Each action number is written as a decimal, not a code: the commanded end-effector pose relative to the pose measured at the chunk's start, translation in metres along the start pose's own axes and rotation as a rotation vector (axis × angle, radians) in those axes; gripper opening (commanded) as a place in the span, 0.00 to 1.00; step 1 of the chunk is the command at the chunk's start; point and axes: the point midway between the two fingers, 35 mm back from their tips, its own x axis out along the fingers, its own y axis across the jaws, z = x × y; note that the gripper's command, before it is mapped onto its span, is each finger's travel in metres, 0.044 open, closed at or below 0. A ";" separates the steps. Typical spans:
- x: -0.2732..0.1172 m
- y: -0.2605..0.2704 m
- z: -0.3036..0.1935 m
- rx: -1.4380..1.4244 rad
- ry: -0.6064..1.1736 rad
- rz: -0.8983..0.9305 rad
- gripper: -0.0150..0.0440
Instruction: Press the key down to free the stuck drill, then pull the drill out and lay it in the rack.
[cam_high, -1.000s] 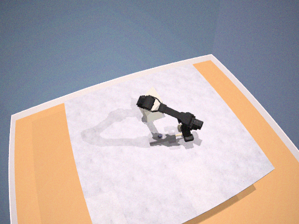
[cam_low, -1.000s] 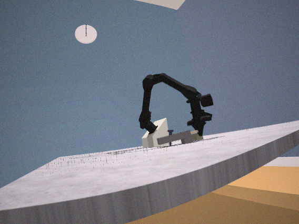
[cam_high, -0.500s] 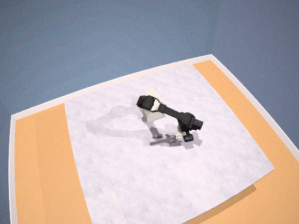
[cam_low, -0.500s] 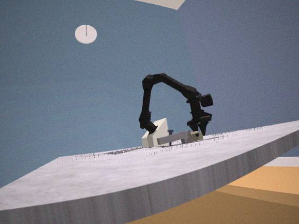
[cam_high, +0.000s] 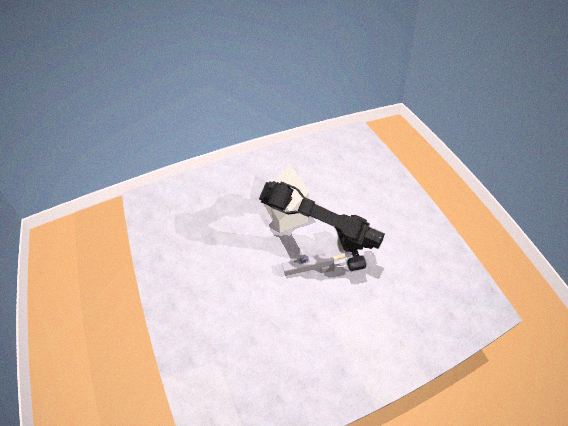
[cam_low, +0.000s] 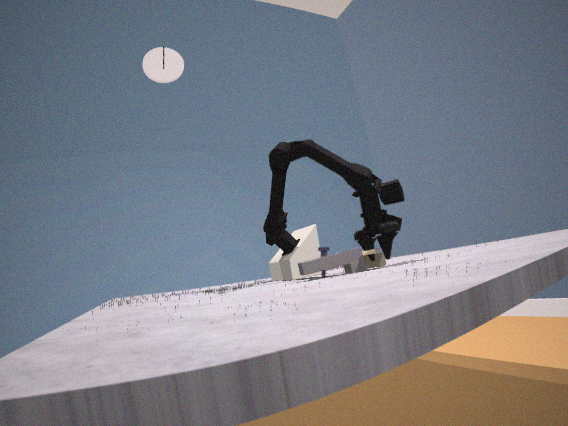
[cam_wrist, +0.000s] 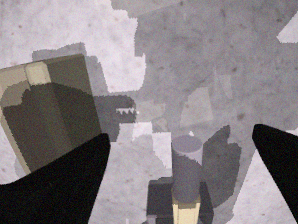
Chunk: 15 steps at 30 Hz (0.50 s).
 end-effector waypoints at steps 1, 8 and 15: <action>0.001 0.000 -0.003 -0.005 0.004 -0.001 1.00; 0.002 0.000 -0.005 -0.005 0.004 -0.001 1.00; 0.003 0.000 -0.007 -0.005 0.004 -0.001 1.00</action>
